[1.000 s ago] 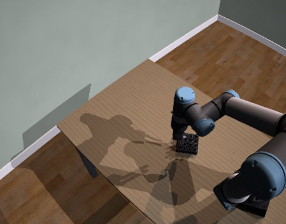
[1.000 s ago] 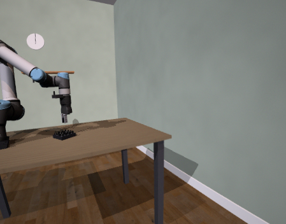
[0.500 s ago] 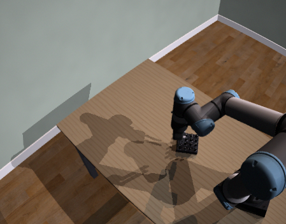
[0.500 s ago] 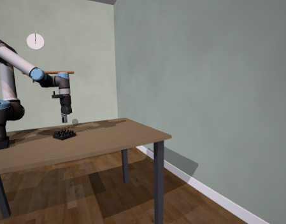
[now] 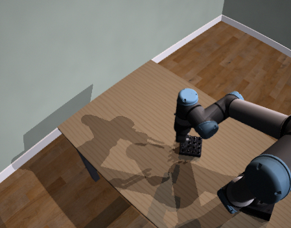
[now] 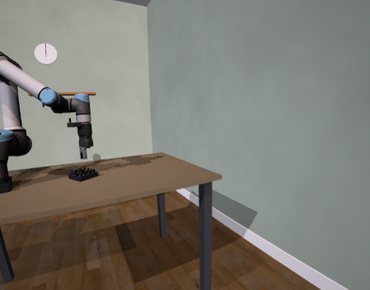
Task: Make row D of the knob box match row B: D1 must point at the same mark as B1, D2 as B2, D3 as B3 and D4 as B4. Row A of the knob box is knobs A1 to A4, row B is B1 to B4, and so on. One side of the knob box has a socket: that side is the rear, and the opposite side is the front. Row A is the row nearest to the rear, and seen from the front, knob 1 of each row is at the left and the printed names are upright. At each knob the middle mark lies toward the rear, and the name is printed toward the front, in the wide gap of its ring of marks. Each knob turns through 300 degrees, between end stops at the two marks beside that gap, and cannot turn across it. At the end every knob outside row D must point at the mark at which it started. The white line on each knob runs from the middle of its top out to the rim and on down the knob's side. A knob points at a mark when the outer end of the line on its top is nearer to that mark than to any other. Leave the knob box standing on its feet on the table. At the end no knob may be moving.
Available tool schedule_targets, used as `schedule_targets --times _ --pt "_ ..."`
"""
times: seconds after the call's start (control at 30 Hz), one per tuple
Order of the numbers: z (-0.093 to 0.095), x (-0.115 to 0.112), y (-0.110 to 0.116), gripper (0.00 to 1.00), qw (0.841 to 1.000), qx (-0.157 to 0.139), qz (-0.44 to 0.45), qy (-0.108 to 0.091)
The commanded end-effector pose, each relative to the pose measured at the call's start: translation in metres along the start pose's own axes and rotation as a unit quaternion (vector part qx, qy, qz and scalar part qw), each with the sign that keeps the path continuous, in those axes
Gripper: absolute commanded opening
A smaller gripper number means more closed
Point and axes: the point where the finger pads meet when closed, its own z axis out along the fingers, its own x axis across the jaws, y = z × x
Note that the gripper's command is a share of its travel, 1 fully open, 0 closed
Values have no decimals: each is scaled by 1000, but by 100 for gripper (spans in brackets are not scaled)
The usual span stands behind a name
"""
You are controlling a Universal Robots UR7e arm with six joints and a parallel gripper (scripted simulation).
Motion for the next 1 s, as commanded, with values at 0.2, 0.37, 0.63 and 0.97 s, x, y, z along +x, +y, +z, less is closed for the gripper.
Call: schedule_targets --times 0.2,0.37,0.63,0.97 --pt "0 0 0 46 1000 0 0 0" --pt "0 0 0 46 1000 0 1 0" --pt "3 0 0 46 1000 0 9 -1" --pt "10 0 1 46 1000 0 15 -1"
